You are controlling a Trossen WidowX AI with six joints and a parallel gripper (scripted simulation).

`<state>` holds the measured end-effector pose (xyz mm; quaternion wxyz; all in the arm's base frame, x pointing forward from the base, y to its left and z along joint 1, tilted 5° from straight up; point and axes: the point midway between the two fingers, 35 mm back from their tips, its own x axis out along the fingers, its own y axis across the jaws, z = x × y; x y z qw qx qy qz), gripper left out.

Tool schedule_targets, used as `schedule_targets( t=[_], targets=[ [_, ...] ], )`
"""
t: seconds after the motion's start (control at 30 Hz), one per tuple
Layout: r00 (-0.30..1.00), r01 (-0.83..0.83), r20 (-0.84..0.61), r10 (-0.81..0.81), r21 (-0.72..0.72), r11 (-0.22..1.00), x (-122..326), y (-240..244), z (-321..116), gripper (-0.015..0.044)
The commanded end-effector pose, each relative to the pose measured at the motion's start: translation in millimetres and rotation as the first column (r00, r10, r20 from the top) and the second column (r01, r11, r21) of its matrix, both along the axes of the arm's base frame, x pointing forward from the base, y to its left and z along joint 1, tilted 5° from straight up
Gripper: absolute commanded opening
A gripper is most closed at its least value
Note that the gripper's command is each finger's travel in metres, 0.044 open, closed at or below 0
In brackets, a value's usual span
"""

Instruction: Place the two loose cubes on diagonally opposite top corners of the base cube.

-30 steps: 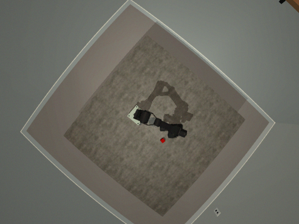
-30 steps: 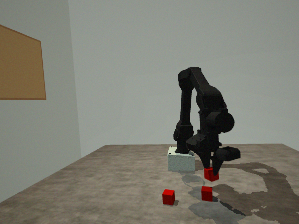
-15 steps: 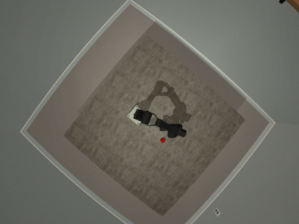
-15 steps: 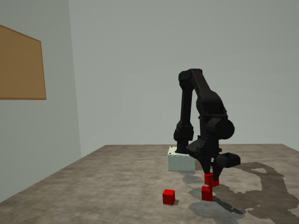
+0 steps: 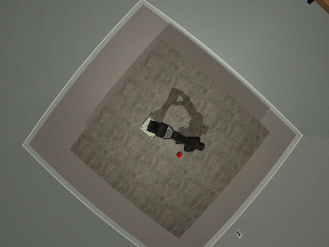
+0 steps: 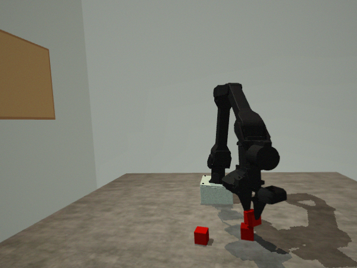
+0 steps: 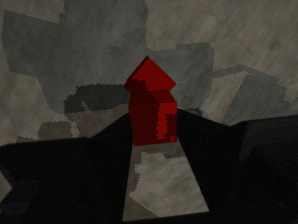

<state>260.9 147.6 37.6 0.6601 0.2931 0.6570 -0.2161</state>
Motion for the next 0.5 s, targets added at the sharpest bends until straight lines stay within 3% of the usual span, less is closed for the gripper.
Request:
schedule_targets(
  t=[0.0, 0.37, 0.47],
  targets=[
    [1.000, -0.001, 0.002, 0.001, -0.005, 1.000, 0.0, -0.7, -1.4, 0.0105],
    [1.000, -0.001, 0.002, 0.001, -0.005, 1.000, 0.0, -0.7, -1.4, 0.0105],
    [1.000, -0.001, 0.002, 0.001, -0.005, 1.000, 0.0, -0.7, -1.4, 0.0184]
  ],
)
